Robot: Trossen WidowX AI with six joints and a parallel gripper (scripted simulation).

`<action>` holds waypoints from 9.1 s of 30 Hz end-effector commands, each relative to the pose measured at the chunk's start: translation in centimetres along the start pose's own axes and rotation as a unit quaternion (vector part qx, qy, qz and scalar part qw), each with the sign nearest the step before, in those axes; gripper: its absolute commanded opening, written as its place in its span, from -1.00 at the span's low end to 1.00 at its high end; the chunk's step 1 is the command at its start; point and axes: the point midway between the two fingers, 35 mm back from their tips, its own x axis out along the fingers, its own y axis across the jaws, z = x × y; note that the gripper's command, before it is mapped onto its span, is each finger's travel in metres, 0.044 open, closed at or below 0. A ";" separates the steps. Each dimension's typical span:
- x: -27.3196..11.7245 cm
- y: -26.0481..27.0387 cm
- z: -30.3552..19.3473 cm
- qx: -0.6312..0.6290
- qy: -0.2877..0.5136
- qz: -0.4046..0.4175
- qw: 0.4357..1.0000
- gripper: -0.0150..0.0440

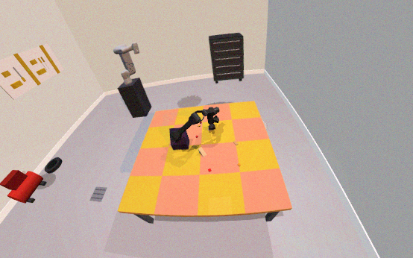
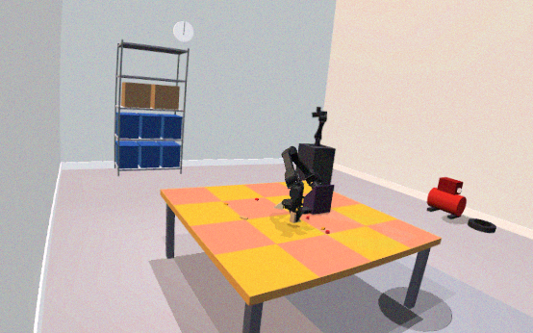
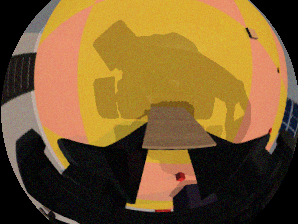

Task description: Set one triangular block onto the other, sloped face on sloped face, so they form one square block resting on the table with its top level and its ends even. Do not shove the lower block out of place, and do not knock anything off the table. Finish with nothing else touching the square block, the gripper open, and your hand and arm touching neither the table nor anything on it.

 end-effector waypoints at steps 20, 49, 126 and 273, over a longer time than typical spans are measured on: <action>0.0 0.0 -0.1 0.303 0.001 -0.001 0.953 -0.49; 0.0 0.0 -0.1 0.503 0.002 -0.001 0.864 -0.49; 0.0 0.0 -0.1 0.503 0.002 -0.001 0.864 -0.49; -2.7 -4.9 3.2 -0.475 0.035 0.288 0.831 1.00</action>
